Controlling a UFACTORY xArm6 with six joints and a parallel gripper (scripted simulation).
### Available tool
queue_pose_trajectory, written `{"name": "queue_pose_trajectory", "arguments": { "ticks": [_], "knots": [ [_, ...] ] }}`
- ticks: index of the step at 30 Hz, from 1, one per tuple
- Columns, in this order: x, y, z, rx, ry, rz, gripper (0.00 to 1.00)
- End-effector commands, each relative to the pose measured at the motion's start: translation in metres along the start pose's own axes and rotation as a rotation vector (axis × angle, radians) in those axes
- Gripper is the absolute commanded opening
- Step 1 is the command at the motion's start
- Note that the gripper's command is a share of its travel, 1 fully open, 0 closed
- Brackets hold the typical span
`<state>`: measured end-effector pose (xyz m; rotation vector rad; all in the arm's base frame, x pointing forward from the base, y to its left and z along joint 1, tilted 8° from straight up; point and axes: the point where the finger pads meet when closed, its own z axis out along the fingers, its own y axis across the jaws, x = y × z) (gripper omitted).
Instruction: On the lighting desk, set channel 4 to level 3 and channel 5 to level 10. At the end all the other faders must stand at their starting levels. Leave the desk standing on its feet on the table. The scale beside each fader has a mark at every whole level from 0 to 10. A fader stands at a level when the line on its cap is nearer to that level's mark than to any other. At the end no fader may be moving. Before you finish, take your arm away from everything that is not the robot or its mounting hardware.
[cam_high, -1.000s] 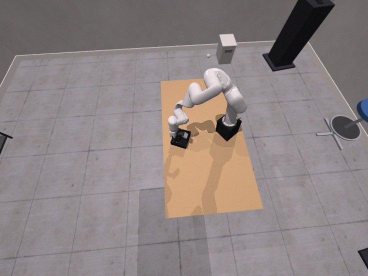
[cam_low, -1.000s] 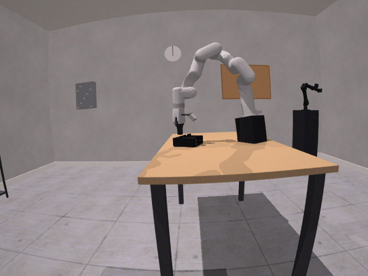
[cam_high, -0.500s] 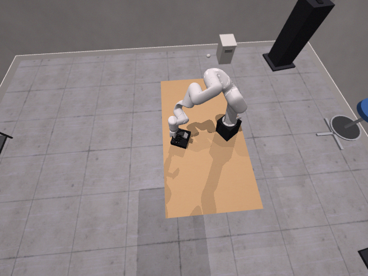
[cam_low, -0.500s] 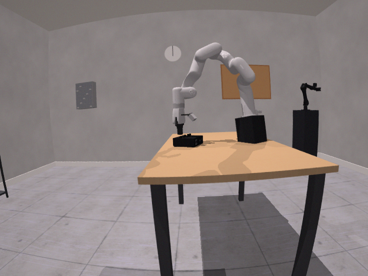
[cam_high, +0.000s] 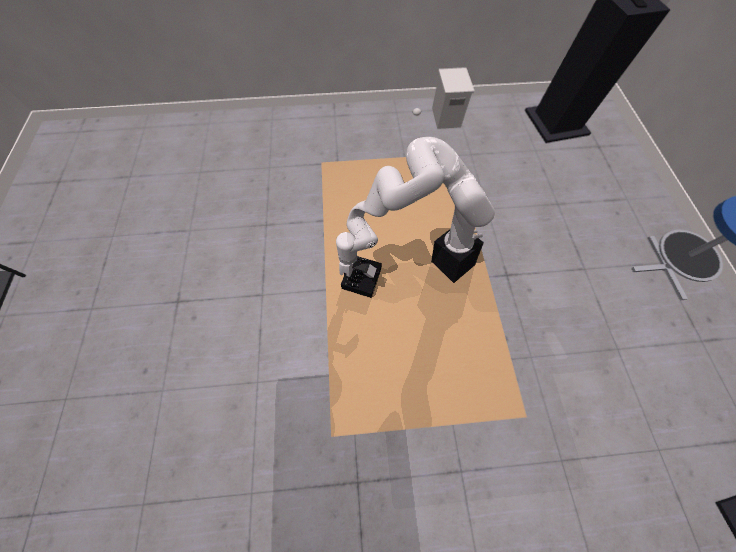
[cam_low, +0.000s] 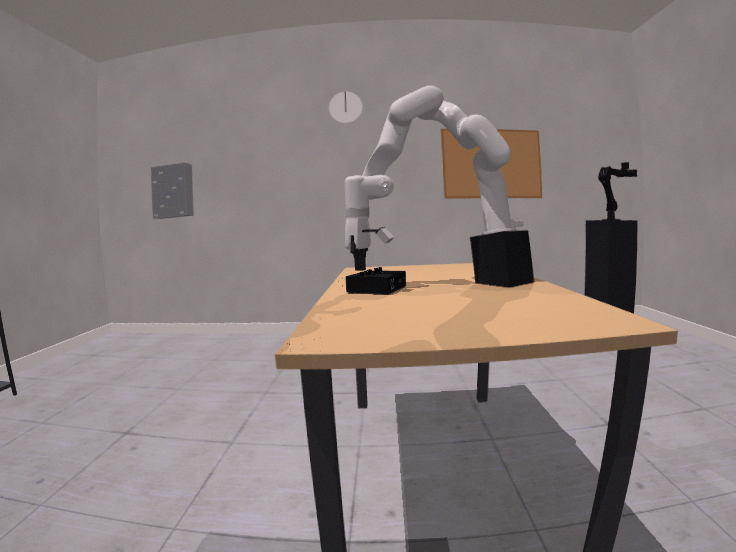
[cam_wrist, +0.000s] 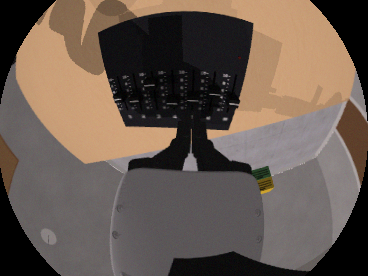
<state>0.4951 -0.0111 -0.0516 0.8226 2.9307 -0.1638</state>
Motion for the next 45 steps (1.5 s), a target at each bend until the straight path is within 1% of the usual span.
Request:
{"name": "queue_pose_trajectory", "arguments": {
  "ticks": [1,12,45],
  "knots": [
    [-0.0016,0.0009,0.0008,-0.002,-0.004,0.000,0.00],
    [-0.0016,0.0009,0.0066,-0.002,-0.004,0.000,0.00],
    [0.0001,0.0009,0.0068,-0.002,-0.004,0.000,0.00]
  ]
}}
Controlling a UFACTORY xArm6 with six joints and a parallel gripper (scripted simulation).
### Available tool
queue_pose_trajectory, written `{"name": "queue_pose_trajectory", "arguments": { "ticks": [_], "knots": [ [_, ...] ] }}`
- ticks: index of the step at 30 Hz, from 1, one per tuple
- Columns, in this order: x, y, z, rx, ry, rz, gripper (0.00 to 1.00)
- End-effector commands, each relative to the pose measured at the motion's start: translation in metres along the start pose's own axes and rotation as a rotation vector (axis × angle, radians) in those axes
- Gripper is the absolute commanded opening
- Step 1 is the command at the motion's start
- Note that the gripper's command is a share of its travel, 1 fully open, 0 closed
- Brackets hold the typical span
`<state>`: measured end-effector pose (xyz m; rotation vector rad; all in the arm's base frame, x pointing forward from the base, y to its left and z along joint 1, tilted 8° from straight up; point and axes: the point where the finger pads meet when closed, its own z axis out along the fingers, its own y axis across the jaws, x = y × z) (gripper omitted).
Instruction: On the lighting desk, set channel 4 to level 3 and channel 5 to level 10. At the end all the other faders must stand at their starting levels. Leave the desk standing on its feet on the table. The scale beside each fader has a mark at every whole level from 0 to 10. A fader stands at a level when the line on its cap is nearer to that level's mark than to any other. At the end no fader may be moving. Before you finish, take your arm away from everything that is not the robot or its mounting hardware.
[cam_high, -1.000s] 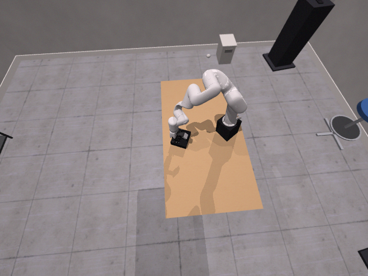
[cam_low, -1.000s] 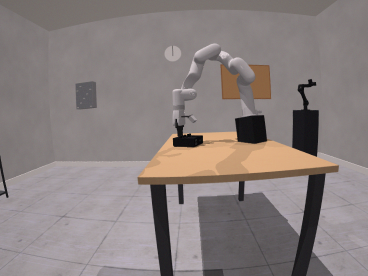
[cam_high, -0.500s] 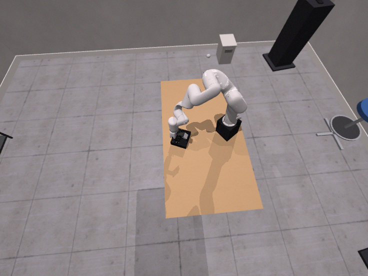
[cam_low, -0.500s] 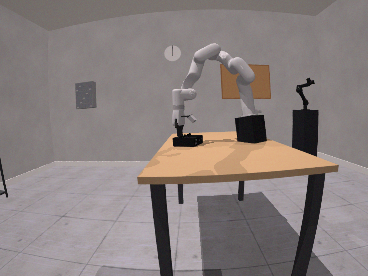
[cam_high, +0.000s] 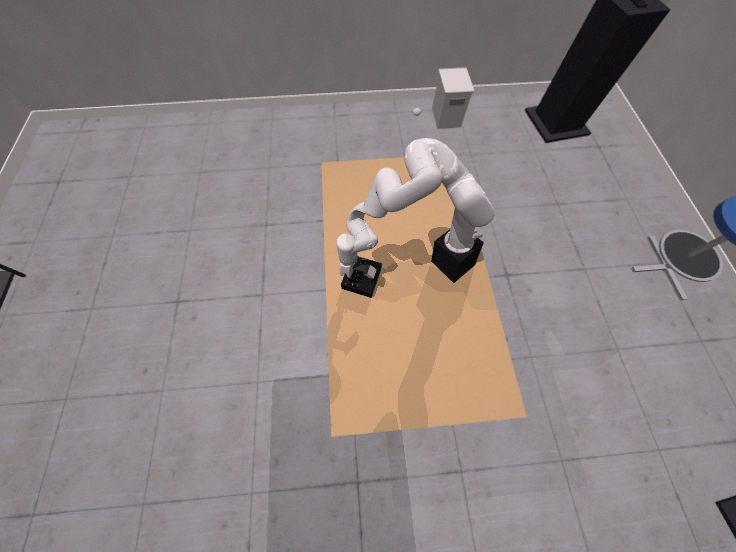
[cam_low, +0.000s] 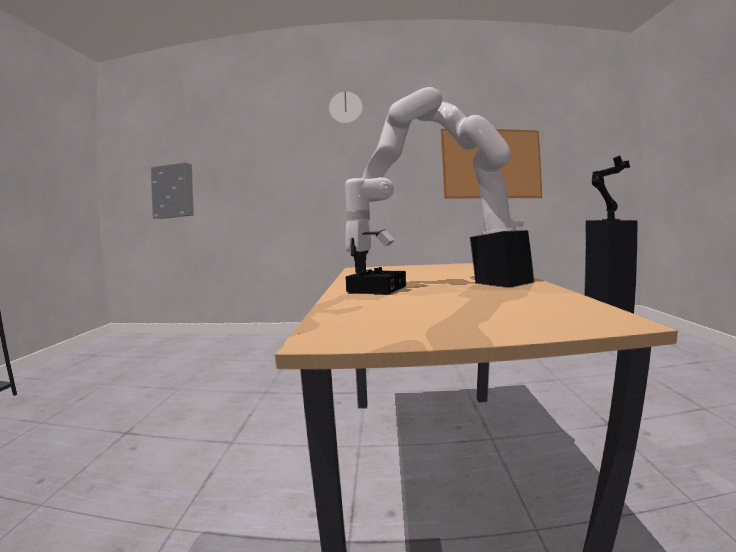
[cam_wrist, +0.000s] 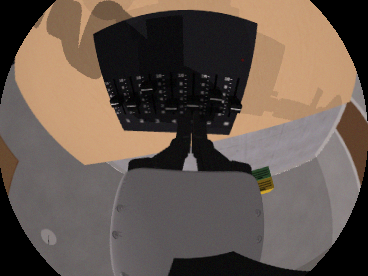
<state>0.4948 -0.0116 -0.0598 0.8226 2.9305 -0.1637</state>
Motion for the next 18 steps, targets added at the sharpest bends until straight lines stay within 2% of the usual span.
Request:
{"name": "queue_pose_trajectory", "arguments": {
  "ticks": [1,18],
  "knots": [
    [-0.0006,0.0009,-0.0014,-0.002,-0.003,0.000,0.00],
    [0.0052,0.0009,-0.0014,-0.002,-0.003,0.000,0.00]
  ]
}}
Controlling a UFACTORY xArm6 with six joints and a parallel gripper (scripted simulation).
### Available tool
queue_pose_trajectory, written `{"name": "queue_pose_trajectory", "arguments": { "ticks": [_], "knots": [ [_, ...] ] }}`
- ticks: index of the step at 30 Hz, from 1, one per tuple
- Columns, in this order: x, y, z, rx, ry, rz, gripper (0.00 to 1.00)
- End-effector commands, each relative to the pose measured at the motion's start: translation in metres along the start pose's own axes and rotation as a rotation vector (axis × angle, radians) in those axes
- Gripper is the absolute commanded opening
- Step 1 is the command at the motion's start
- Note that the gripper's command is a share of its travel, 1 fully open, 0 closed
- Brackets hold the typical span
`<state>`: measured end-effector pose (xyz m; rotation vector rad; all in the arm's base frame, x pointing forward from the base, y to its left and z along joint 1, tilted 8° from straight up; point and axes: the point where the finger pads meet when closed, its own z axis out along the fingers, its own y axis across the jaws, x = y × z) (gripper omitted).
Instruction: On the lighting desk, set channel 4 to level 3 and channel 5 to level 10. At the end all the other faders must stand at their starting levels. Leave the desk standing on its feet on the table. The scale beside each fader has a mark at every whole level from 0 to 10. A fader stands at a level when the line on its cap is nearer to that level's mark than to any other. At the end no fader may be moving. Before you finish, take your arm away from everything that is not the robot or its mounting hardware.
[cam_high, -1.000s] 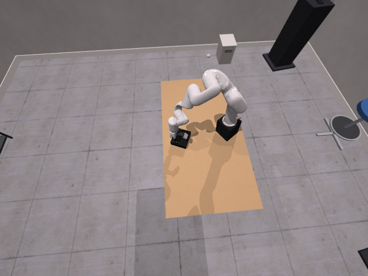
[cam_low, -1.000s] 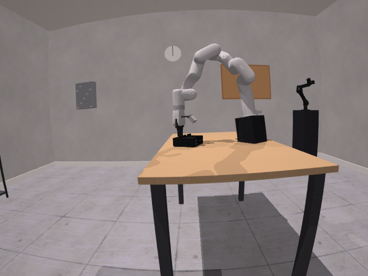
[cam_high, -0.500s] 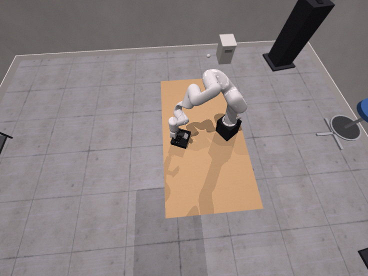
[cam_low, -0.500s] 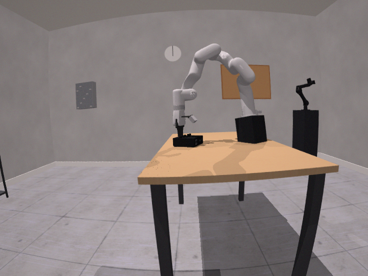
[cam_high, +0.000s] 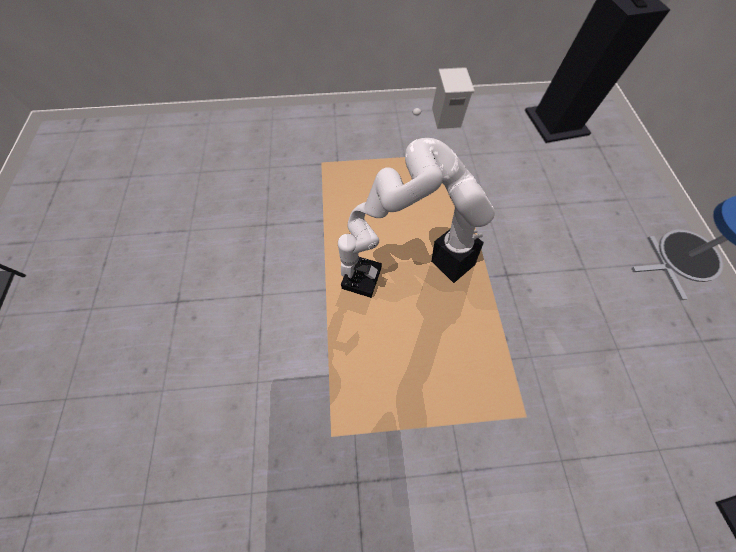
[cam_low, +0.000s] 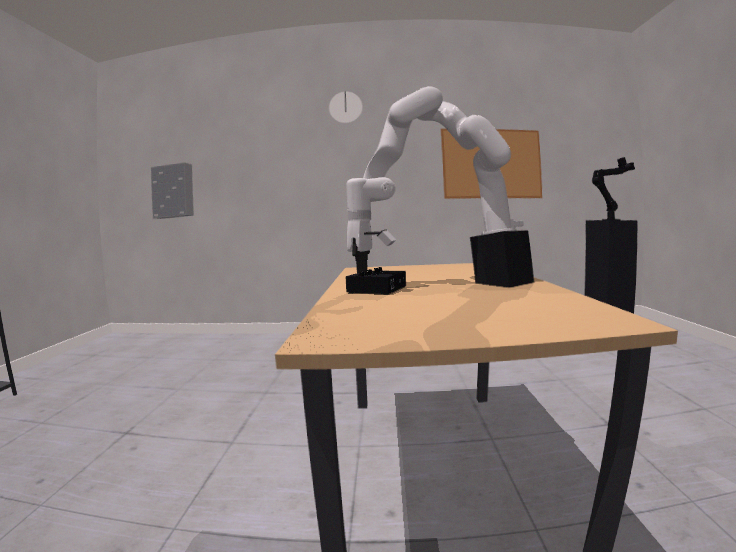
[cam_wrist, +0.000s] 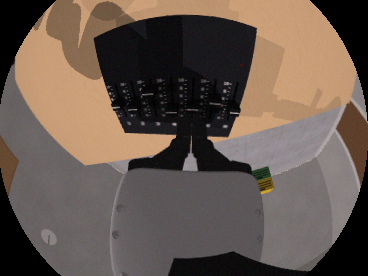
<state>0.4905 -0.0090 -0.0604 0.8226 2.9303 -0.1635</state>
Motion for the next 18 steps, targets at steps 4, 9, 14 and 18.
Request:
{"name": "queue_pose_trajectory", "arguments": {
  "ticks": [4,9,14,18],
  "knots": [
    [0.0012,0.0009,-0.0013,-0.002,-0.003,0.000,0.00],
    [0.0041,0.0009,-0.0013,-0.002,-0.003,0.000,0.00],
    [0.0071,0.0009,-0.0013,-0.002,-0.003,0.000,0.00],
    [0.0097,0.0009,-0.0013,-0.002,-0.003,0.000,0.00]
  ]
}}
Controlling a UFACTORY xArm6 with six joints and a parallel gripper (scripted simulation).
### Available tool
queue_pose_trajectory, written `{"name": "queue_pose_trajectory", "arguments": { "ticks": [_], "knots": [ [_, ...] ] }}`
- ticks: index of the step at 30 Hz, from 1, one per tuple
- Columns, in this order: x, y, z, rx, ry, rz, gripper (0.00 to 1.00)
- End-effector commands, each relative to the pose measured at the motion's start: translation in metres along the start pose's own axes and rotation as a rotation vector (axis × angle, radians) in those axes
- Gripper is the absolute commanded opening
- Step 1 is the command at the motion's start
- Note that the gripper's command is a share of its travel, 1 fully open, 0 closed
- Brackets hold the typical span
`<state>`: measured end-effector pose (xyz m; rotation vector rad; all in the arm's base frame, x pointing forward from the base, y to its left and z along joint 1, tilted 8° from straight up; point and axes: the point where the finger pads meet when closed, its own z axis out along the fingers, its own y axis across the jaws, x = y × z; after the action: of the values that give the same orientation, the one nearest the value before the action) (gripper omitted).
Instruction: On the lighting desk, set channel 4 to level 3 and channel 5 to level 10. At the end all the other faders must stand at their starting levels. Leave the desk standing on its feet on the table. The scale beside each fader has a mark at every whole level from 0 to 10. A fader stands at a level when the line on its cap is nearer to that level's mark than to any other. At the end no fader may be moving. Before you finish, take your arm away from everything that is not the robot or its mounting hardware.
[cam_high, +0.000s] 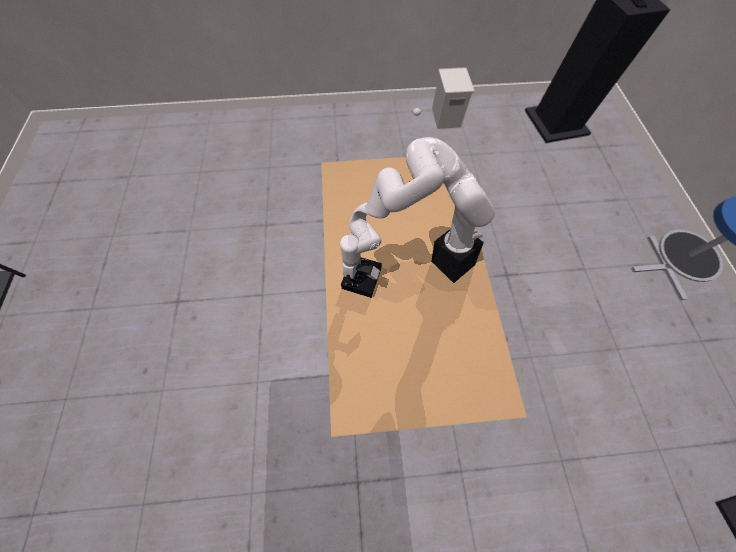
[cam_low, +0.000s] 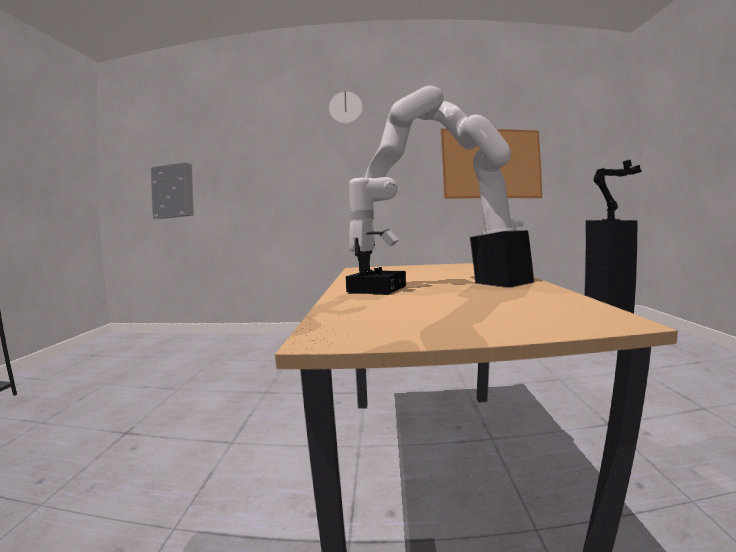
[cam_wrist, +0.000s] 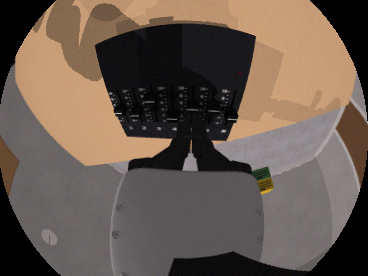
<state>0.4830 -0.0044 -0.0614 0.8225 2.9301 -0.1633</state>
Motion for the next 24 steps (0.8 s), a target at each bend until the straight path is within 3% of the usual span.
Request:
{"name": "queue_pose_trajectory", "arguments": {
  "ticks": [1,24],
  "knots": [
    [0.001,0.001,-0.001,-0.002,-0.003,0.000,0.00],
    [0.012,0.001,-0.001,-0.002,-0.003,0.000,0.00]
  ]
}}
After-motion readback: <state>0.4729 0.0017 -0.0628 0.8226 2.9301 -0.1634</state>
